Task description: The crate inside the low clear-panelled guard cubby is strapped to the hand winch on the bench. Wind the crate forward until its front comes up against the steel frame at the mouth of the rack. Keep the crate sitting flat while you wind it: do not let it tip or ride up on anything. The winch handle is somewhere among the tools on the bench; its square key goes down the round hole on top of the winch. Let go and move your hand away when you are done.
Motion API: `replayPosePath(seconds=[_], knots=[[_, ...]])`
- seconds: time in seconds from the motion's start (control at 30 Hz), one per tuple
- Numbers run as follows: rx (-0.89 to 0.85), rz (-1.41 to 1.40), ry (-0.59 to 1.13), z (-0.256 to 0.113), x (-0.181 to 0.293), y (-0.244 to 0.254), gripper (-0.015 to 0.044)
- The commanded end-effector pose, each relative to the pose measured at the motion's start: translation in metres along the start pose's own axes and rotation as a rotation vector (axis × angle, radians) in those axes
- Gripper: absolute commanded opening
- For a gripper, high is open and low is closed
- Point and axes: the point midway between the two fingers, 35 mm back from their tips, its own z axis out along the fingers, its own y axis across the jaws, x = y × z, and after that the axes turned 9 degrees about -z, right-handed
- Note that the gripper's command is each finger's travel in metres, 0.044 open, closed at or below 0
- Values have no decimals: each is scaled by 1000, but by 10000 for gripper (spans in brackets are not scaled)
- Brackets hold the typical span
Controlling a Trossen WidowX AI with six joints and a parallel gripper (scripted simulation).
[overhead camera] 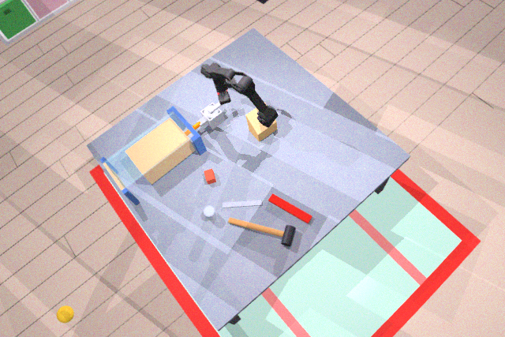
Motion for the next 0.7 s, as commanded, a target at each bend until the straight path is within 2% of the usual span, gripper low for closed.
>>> replayPosePath(seconds=[0.0,0.67], knots=[[-20,-7,11,-1,6,13,0],[-22,-8,13,-2,34,48,0]])
